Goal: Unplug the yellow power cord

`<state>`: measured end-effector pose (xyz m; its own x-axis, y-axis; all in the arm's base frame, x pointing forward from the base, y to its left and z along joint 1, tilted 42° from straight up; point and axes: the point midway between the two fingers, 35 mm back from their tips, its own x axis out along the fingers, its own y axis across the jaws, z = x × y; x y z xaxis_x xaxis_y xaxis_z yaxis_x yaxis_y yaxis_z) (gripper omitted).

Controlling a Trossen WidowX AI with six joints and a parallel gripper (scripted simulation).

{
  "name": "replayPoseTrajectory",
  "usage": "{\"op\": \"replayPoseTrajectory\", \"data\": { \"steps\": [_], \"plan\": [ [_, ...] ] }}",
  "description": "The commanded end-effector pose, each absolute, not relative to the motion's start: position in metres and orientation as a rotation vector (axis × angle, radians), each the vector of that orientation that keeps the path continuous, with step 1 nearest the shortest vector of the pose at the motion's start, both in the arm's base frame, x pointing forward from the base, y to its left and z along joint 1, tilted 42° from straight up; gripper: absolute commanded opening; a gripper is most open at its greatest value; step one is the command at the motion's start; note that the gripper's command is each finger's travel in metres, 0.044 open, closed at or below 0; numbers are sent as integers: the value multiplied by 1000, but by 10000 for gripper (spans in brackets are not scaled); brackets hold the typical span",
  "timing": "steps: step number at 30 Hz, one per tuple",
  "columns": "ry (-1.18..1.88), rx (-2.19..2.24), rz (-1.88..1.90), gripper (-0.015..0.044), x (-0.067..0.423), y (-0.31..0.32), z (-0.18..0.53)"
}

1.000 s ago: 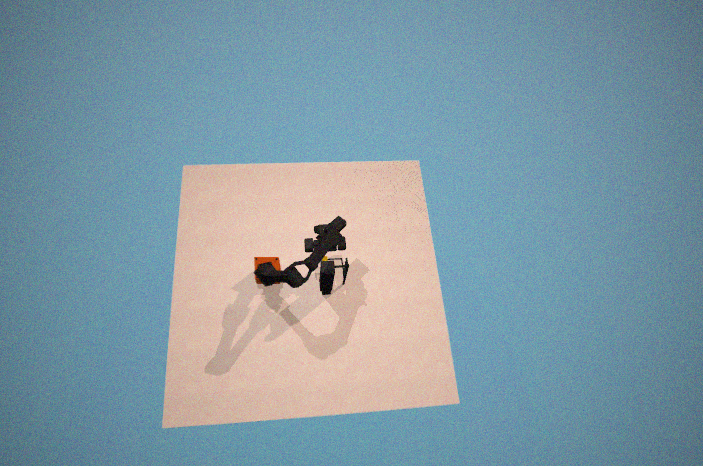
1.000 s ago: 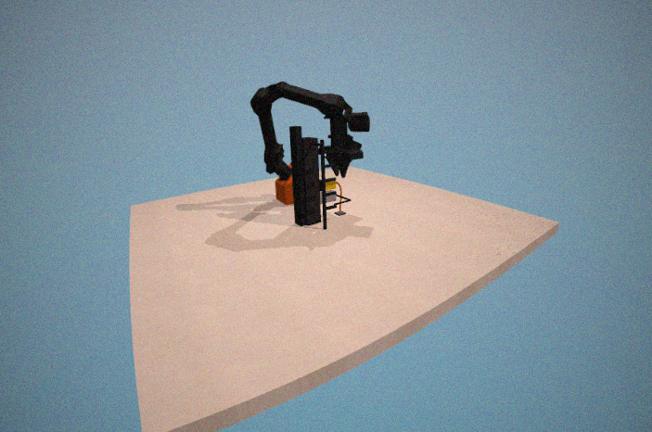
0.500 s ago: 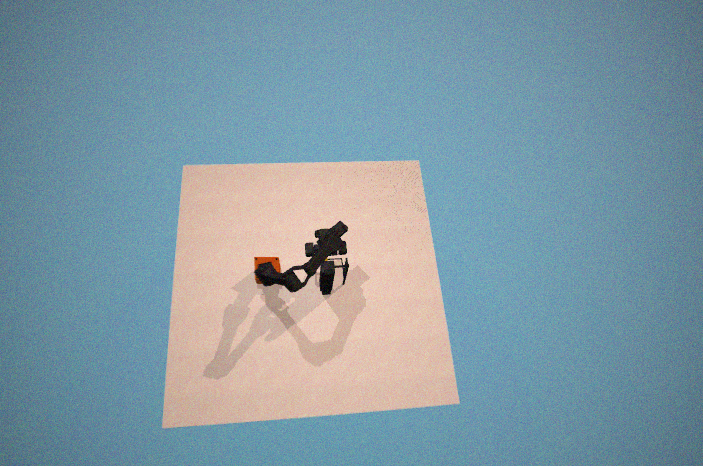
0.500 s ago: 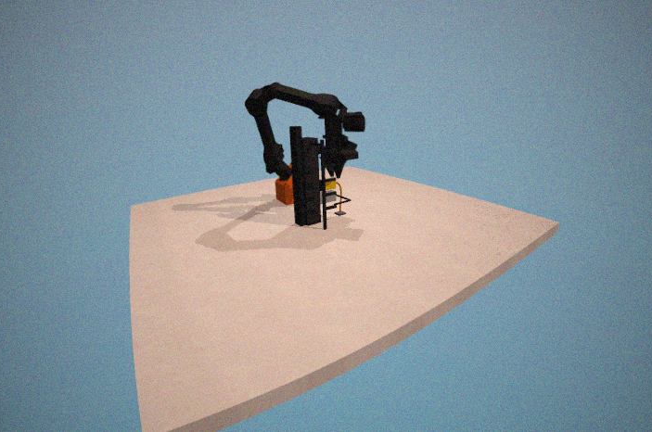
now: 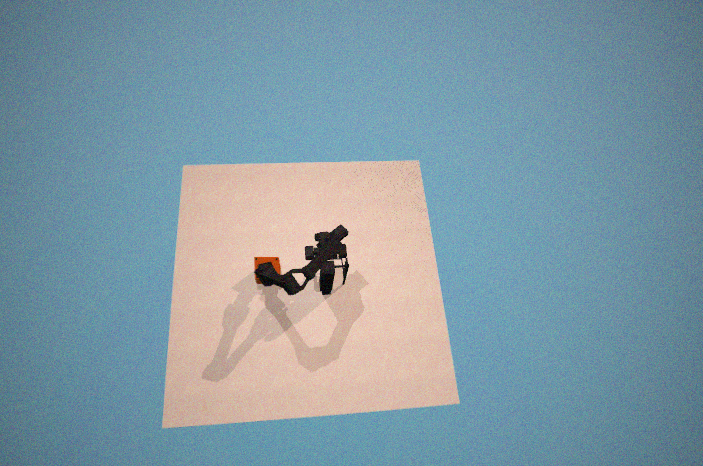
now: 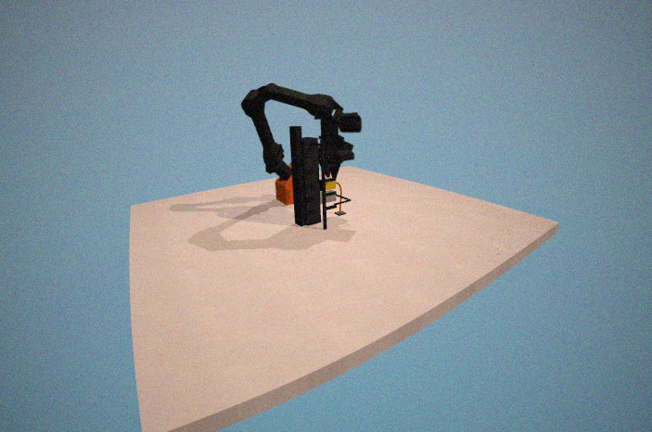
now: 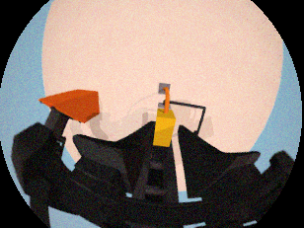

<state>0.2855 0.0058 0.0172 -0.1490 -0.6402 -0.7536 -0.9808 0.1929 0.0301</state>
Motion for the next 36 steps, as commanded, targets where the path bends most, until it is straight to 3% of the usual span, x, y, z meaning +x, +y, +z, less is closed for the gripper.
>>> {"op": "replayPoseTrajectory", "data": {
  "steps": [1,13,17,25,36],
  "plan": [
    [1870,-1522,727,160,284,2,15],
    [1871,-1522,726,160,283,-3,9],
    [1866,-1514,722,55,284,-1,10],
    [1866,-1514,722,2,284,-1,10],
    [1865,-1514,724,0,287,9,2]
  ]
}}
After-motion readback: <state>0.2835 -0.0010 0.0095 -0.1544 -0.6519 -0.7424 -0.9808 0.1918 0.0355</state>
